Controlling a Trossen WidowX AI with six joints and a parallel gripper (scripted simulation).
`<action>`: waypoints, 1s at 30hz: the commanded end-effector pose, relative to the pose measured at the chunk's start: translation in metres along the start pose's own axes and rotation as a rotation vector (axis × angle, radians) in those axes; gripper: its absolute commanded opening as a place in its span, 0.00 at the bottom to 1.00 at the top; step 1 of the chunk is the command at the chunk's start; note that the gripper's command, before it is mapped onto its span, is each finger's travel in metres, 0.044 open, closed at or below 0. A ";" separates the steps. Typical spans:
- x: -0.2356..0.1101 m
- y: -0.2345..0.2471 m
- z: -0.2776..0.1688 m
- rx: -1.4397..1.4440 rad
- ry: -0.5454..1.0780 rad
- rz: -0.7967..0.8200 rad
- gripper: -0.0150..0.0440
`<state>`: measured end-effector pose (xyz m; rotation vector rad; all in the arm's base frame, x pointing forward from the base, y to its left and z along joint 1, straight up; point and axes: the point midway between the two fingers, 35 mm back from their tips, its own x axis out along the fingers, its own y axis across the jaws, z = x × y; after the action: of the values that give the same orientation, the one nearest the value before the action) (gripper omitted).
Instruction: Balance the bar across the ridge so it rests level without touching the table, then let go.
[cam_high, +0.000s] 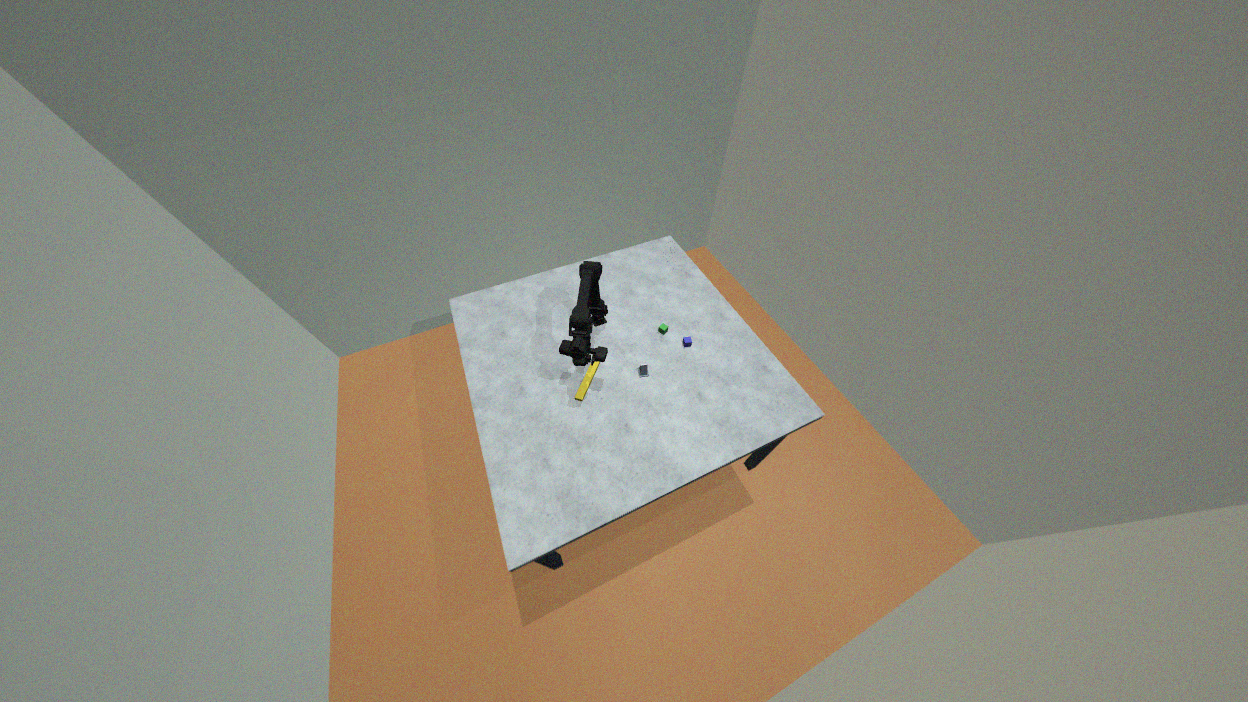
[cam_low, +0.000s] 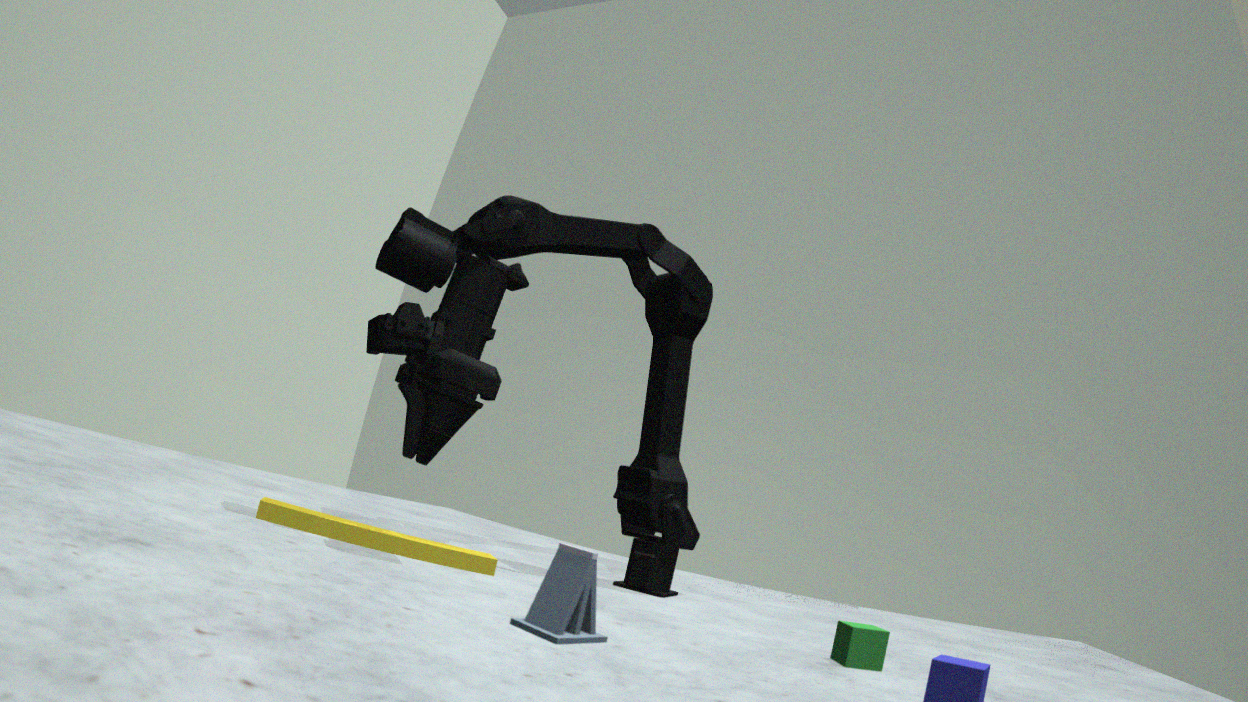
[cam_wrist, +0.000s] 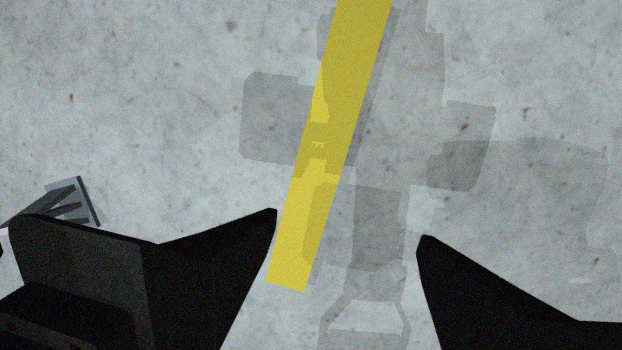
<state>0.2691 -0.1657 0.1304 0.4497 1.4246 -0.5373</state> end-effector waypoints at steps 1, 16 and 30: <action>0.008 0.015 -0.006 0.087 0.055 0.021 0.79; 0.045 0.021 -0.010 0.117 0.072 0.026 0.79; 0.063 0.021 -0.012 0.117 0.072 0.026 0.79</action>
<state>0.2775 -0.1481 0.0726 0.5765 1.4534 -0.5899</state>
